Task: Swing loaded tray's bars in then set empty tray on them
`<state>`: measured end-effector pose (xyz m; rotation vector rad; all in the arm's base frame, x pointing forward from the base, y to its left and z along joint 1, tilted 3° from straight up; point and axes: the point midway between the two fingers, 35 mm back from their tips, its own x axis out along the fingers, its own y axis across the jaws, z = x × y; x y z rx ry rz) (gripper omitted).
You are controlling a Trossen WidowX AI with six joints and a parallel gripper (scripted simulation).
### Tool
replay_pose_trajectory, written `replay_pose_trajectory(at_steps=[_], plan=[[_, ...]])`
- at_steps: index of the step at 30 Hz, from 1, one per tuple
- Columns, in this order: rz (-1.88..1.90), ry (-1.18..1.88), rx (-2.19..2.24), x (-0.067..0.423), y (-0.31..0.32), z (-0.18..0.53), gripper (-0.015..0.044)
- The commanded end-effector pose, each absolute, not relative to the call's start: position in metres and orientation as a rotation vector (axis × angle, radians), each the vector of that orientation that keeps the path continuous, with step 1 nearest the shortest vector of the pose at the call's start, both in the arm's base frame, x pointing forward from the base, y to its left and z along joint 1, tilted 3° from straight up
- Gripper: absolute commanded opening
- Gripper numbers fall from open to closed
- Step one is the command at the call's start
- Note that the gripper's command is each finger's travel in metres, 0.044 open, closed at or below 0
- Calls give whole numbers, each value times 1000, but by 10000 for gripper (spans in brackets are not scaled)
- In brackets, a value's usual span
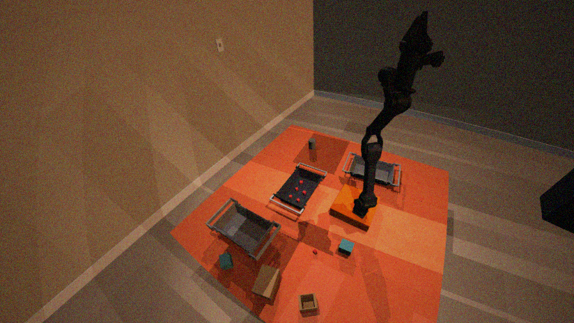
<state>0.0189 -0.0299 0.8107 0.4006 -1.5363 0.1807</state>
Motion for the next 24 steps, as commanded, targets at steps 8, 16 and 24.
replay_pose_trajectory(at_steps=[8, 16, 24], plan=[[179, -1539, 395, 18, -30, 811, 190], [242, -1622, 290, -14, -2, 809, 89], [366, -1671, 248, -38, 32, 807, 89]])
